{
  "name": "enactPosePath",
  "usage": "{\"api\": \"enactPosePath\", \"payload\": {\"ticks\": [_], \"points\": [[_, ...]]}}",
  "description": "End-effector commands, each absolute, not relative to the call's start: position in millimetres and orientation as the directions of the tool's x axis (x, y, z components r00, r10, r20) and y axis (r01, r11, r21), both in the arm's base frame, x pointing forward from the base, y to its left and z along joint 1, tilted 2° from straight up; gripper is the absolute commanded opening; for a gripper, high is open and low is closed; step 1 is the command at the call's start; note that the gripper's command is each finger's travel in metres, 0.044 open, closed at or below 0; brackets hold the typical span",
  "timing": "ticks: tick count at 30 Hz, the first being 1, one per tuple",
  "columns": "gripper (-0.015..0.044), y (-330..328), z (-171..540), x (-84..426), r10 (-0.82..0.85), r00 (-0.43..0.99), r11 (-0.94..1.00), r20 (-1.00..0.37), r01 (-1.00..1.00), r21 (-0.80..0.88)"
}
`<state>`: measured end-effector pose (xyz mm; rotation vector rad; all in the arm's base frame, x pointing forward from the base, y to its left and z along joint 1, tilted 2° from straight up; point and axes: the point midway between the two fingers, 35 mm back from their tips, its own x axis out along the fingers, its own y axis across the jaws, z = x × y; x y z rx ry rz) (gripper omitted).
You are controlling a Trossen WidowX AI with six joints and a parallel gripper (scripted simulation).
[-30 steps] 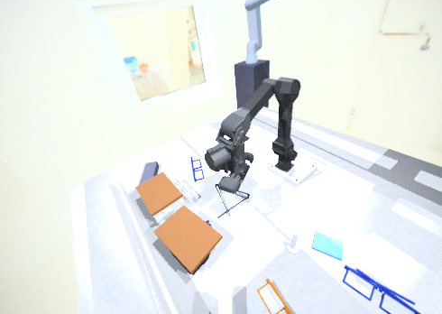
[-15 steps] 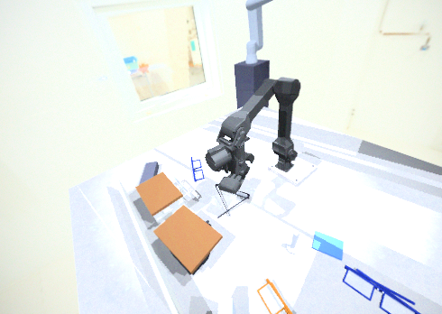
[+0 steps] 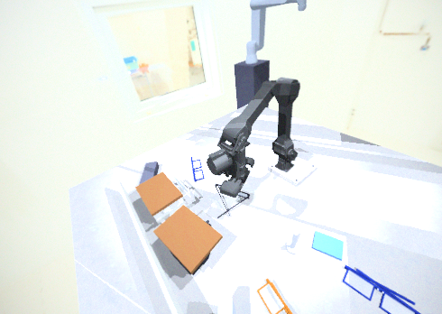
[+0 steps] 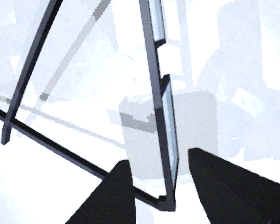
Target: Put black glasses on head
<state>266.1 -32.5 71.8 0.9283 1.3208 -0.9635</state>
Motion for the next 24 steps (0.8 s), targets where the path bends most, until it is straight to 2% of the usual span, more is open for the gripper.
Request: {"api": "enactPosePath", "payload": {"ticks": [1,24], "points": [[0.0120,-32.1,61.0,263.8,-0.030,-0.001,0.341,-1.000,0.940,-0.011],[0.0120,-33.4,34.6,258.6,-0.030,-0.001,0.341,-1.000,0.940,-0.011]]}}
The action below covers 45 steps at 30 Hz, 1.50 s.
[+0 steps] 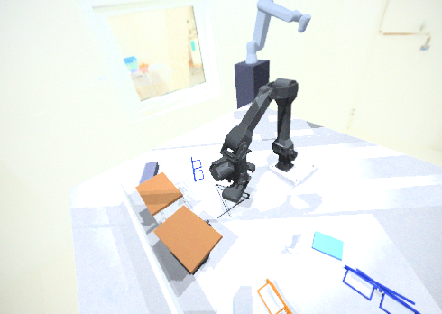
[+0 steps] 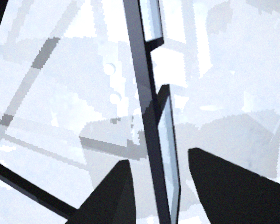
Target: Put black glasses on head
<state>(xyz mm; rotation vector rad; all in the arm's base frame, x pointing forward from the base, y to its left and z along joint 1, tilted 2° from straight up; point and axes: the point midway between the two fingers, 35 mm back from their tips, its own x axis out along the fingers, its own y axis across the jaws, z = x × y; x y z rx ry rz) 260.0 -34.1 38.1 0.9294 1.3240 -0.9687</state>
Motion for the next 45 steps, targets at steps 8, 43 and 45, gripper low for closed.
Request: {"api": "enactPosePath", "payload": {"ticks": [8,43,45], "points": [[0.0120,-32.1,34.5,261.9,-0.030,-0.001,0.341,-1.000,0.940,-0.011],[0.0000,-32.1,69.3,266.2,-0.033,0.004,0.341,-0.999,0.940,-0.007],[0.0000,-31.7,80.0,266.9,-0.032,0.004,0.341,-0.999,0.940,-0.008]]}}
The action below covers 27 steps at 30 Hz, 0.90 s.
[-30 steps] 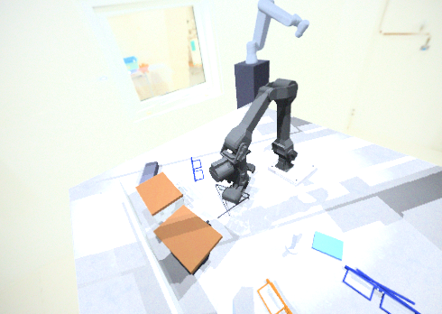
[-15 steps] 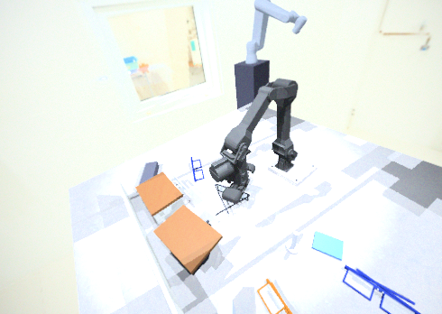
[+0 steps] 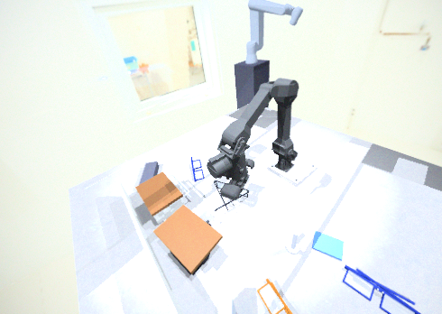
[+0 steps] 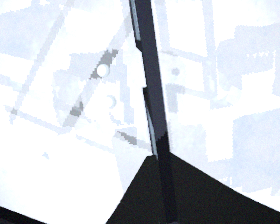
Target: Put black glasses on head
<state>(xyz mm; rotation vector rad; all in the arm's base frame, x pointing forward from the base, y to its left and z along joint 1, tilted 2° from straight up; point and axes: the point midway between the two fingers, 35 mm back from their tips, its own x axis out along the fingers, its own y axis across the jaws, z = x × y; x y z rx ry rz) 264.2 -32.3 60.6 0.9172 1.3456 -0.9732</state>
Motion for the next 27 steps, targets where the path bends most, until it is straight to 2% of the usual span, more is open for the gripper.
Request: {"api": "enactPosePath", "payload": {"ticks": [1,13,20,27], "points": [[0.0000,-31.6,84.9,267.2,-0.032,0.003,0.341,-0.999,0.940,-0.008],[0.0000,-29.8,136.5,268.4,-0.029,0.000,0.341,-1.000,0.940,-0.010],[0.0000,-25.4,137.4,271.5,-0.029,0.000,0.341,-1.000,0.940,-0.009],[0.0000,5.4,138.3,282.4,-0.025,0.003,0.341,-1.000,0.940,-0.006]]}}
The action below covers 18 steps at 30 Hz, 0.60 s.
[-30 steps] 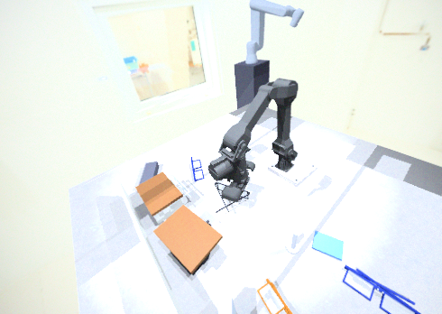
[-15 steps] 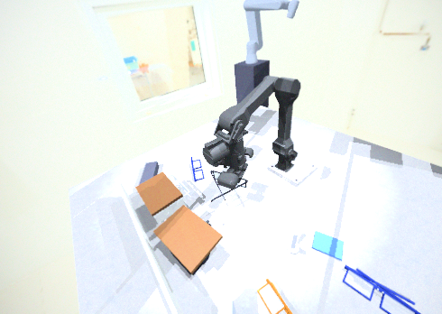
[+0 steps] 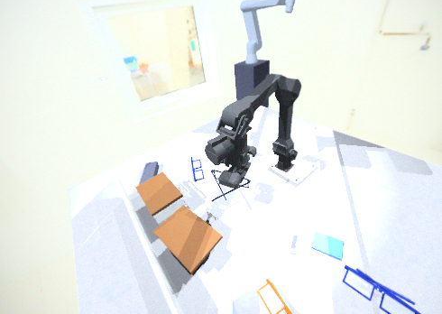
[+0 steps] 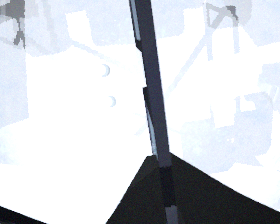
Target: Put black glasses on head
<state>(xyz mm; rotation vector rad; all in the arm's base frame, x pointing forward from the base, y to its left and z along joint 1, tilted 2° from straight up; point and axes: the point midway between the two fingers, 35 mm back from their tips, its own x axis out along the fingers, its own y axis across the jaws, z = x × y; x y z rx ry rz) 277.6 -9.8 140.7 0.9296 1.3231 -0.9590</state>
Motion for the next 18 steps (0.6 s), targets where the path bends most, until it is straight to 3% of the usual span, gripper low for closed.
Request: {"api": "enactPosePath", "payload": {"ticks": [1,18], "points": [[0.0000,10.5,138.4,283.8,-0.024,0.003,0.341,-1.000,0.940,-0.005],[0.0000,102.3,138.9,292.7,-0.013,0.005,0.341,-1.000,0.940,0.000]]}}
